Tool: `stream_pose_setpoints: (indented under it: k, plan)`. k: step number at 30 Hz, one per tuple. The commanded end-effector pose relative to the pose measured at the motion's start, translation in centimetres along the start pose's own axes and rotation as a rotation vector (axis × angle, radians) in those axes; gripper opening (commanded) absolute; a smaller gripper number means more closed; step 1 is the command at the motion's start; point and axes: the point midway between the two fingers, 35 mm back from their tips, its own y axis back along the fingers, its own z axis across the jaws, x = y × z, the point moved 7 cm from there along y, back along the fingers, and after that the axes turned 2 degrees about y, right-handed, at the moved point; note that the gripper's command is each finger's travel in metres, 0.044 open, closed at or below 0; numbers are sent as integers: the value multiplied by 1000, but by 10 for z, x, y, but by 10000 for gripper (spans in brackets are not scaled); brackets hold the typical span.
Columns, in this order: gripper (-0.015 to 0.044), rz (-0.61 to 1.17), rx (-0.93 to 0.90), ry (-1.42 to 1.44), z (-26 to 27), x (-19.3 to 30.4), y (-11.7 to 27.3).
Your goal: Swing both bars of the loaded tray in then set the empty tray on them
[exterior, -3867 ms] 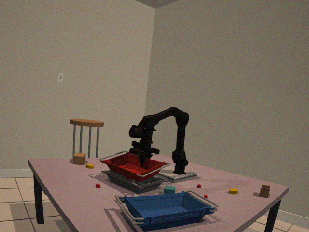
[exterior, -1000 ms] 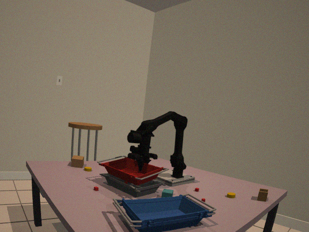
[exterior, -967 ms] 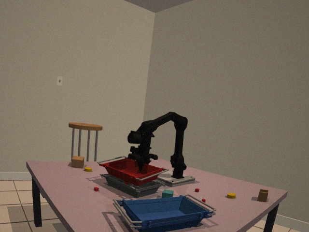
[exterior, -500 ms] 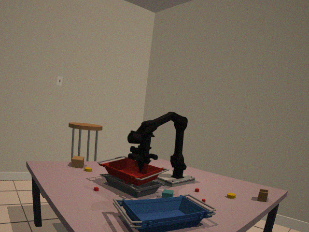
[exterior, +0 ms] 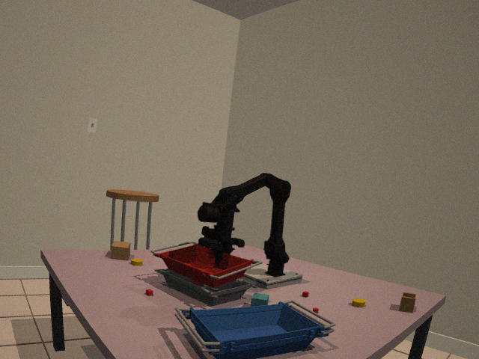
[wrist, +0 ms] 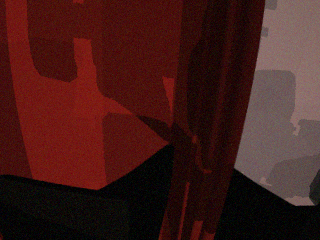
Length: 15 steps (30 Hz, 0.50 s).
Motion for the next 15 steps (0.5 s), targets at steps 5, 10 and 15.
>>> stream_pose_setpoints:
  k: [5, 10, 15]
  plan:
    - [0, 0, 9, 1, -2, 0, -3]
    - [0, 1, 36, 3, -7, 0, -14]
    - [0, 1, 45, 4, -8, 0, -17]
